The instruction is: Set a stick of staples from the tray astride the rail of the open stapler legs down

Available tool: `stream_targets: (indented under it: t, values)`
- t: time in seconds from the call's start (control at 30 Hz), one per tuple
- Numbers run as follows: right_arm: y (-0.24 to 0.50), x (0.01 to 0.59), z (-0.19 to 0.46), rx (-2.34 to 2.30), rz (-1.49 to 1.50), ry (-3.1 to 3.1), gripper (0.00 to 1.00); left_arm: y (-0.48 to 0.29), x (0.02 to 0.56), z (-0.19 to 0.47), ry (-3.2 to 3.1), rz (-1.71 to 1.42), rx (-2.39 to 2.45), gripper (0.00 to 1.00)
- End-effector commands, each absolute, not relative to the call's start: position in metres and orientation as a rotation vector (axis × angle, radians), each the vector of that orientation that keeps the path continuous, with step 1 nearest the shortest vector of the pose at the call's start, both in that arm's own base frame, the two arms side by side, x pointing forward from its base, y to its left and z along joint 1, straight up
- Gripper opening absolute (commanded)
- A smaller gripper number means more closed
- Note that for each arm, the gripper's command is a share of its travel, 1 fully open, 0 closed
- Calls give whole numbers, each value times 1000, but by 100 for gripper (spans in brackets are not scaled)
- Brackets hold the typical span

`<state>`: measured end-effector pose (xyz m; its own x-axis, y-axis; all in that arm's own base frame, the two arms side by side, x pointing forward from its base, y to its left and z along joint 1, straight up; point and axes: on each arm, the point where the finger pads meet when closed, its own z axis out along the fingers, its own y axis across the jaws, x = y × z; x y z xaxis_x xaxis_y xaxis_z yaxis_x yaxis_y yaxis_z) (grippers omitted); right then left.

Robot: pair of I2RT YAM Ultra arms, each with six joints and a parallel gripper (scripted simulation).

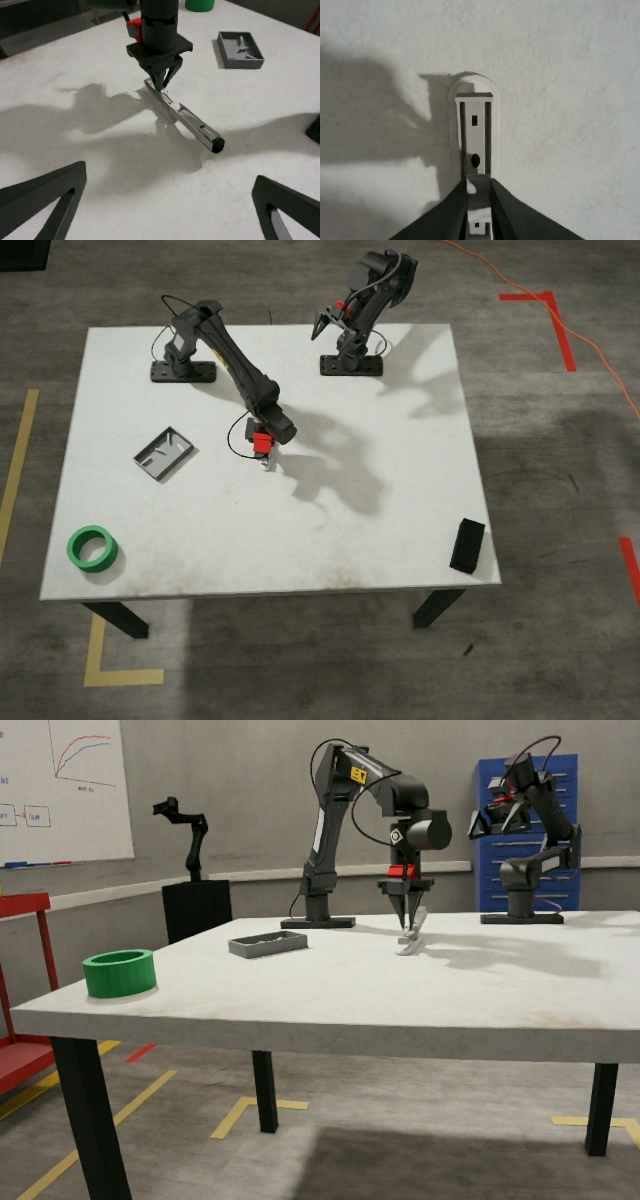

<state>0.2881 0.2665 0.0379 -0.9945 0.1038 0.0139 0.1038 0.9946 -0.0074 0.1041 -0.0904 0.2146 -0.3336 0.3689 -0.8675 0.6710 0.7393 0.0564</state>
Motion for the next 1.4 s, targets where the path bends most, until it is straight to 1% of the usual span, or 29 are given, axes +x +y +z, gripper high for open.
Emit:
stream_targets:
  t: [0.0, 0.6, 1.37]
  values:
    - [266, 295, 41, -173, -18, -3139, 6, -89, 102, 210, 1959, -382, 797, 100]
    - [267, 294, 41, -190, -41, -3146, 6, -90, 103, 216, 1948, -383, 788, 100]
    - [268, 292, 18, -181, -11, -3134, 6, -90, 103, 216, 1948, -383, 788, 100]
